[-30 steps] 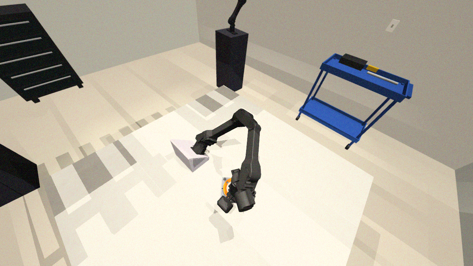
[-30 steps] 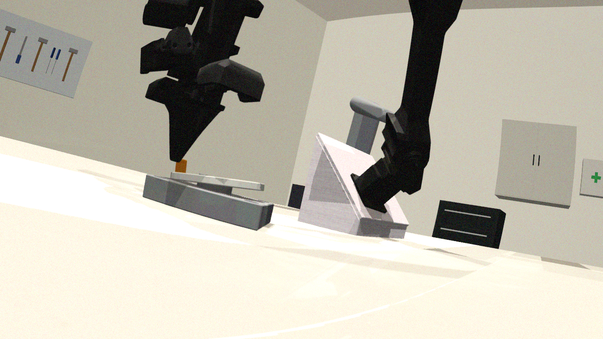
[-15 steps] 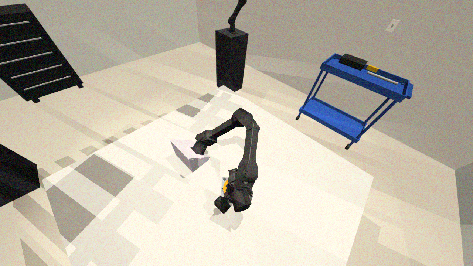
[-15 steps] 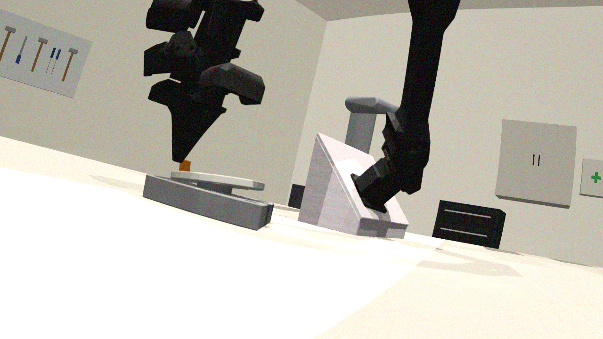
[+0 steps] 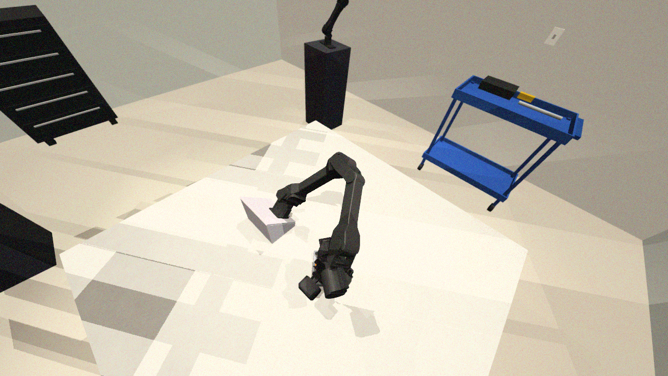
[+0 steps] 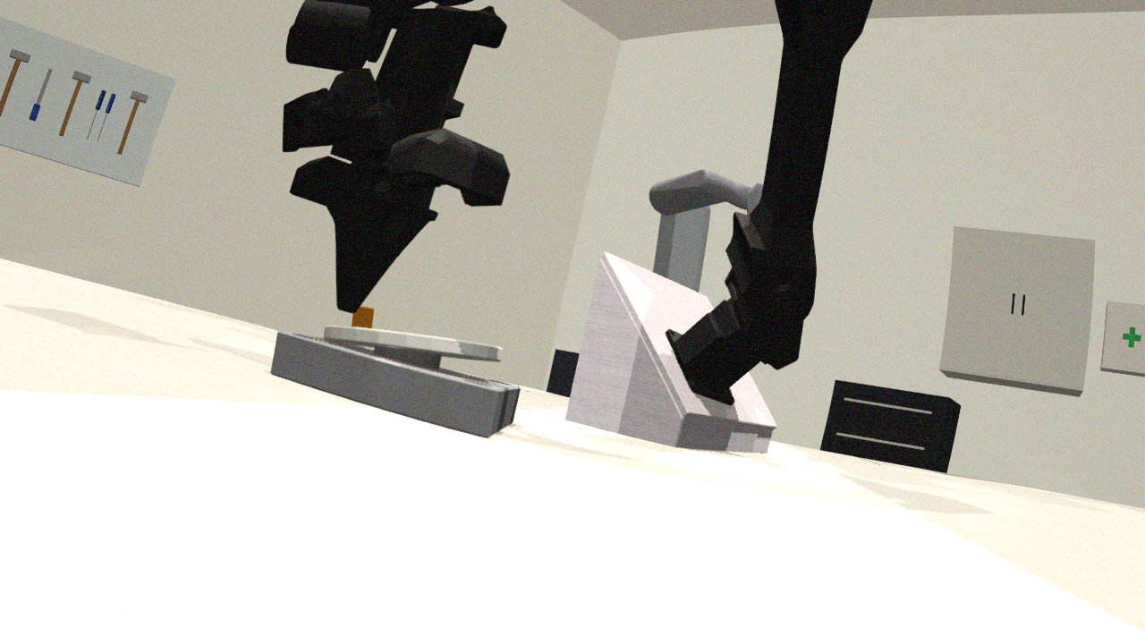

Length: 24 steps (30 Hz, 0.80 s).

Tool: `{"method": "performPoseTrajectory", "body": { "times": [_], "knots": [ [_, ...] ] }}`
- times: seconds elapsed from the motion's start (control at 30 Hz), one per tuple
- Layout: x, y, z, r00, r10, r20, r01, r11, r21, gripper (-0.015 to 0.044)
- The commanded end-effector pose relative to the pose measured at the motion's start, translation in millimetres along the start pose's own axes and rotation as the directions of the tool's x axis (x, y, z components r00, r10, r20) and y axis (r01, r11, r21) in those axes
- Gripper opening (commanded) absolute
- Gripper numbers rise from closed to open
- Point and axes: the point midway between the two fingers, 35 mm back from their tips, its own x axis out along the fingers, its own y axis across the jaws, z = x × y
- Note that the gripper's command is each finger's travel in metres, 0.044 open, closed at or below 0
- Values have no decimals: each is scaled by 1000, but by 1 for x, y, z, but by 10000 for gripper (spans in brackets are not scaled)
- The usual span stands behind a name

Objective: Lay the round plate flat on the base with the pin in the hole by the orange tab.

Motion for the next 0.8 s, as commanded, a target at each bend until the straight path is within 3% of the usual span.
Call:
{"method": "performPoseTrajectory", "body": {
  "times": [0.0,0.77],
  "knots": [
    [2,-2,-7,1000,-1,-12,1,1000,3,0],
    [-1,-3,-31,1000,-1,-13,1,1000,5,0]
  ]
}}
